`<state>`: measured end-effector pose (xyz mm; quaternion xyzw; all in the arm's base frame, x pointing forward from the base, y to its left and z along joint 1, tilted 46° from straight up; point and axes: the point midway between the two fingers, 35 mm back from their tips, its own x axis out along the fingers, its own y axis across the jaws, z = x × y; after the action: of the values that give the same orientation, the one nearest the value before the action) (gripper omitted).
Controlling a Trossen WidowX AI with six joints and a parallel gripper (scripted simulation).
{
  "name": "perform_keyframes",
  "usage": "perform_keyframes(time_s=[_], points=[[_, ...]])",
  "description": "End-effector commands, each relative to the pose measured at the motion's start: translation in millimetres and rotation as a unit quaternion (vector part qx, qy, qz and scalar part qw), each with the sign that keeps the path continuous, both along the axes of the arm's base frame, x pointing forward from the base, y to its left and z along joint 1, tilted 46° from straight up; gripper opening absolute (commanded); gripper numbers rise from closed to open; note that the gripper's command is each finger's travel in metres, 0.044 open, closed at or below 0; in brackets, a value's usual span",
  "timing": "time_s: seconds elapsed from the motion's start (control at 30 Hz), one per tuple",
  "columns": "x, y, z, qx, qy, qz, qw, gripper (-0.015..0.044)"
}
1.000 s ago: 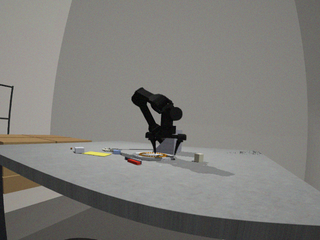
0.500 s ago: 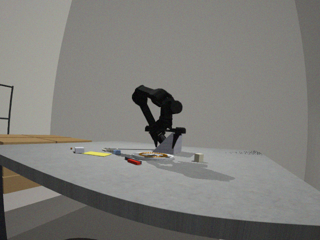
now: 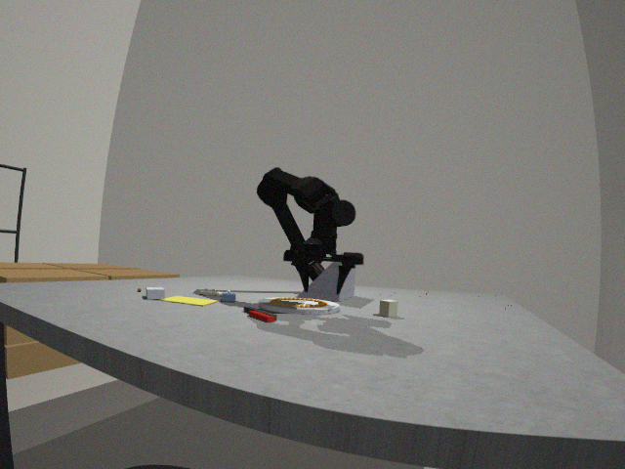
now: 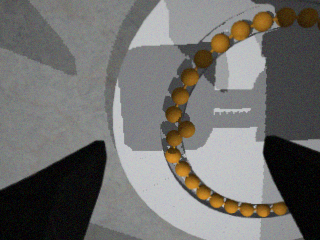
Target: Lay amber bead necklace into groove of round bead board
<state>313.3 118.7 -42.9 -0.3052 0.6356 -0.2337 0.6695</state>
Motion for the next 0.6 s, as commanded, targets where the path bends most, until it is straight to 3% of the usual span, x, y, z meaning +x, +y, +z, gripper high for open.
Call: perform_keyframes(time_s=[0.0,0.57], points=[[0.1,-7.5,-5.1,-0.004,0.002,0.000,1.000,0.0380],[0.4,-22.6,-18.1,-0.005,0.003,-0.002,1.000,0.0380]])
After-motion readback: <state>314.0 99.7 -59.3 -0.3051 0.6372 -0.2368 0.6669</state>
